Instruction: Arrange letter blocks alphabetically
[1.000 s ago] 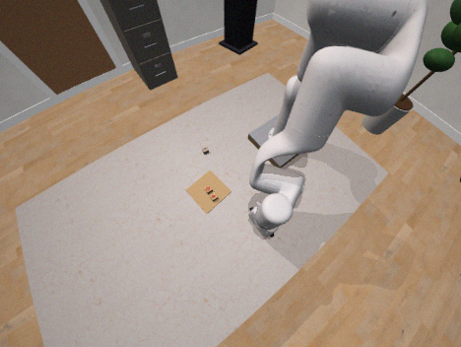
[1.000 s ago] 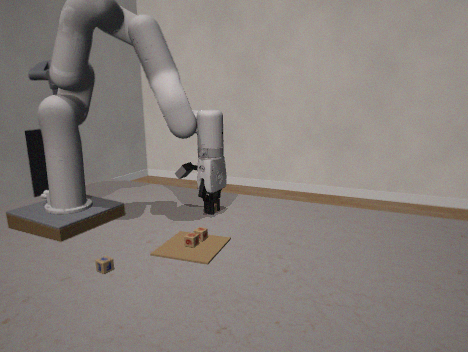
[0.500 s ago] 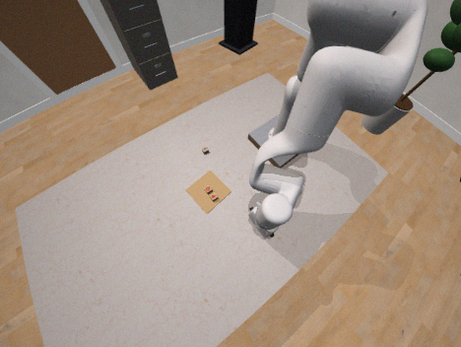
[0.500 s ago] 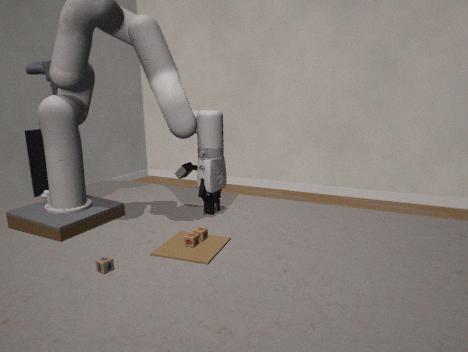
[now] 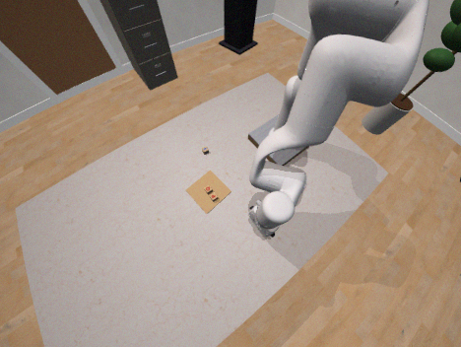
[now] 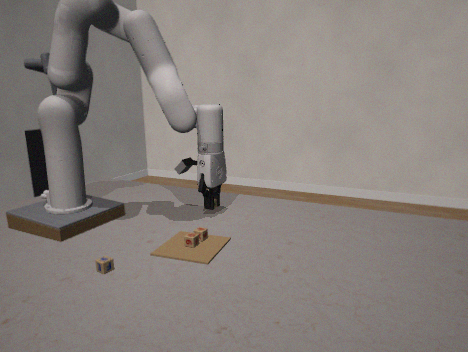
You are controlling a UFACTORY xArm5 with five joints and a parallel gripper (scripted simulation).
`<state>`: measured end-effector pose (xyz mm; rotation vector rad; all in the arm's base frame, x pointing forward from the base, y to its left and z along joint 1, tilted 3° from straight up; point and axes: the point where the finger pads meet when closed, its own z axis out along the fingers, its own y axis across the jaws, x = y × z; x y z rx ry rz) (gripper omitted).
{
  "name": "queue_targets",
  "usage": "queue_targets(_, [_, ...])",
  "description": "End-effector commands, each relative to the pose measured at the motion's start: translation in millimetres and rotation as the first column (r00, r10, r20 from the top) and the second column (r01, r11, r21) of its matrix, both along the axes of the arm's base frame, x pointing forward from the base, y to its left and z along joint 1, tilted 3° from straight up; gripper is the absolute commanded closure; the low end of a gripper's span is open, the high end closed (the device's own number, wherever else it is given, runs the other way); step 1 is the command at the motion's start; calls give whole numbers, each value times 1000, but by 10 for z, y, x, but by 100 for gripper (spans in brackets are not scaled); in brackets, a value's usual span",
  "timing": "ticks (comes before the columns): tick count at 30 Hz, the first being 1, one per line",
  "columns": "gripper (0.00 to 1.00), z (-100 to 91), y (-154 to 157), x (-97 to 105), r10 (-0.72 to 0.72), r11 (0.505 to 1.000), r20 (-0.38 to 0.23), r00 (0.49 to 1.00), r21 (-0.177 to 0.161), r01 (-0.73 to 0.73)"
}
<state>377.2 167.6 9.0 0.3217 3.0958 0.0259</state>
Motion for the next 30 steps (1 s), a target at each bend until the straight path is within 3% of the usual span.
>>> queue_targets(1, [79, 195, 7, 2, 0, 1000, 3, 1000, 1, 0])
queue_targets(7, [79, 639, 23, -22, 0, 1000, 3, 1000, 2, 0])
queue_targets(11, [79, 811, 29, -30, 0, 1000, 3, 1000, 2, 0])
queue_targets(30, [79, 848, -25, -6, 33, 999, 3, 999, 0, -33])
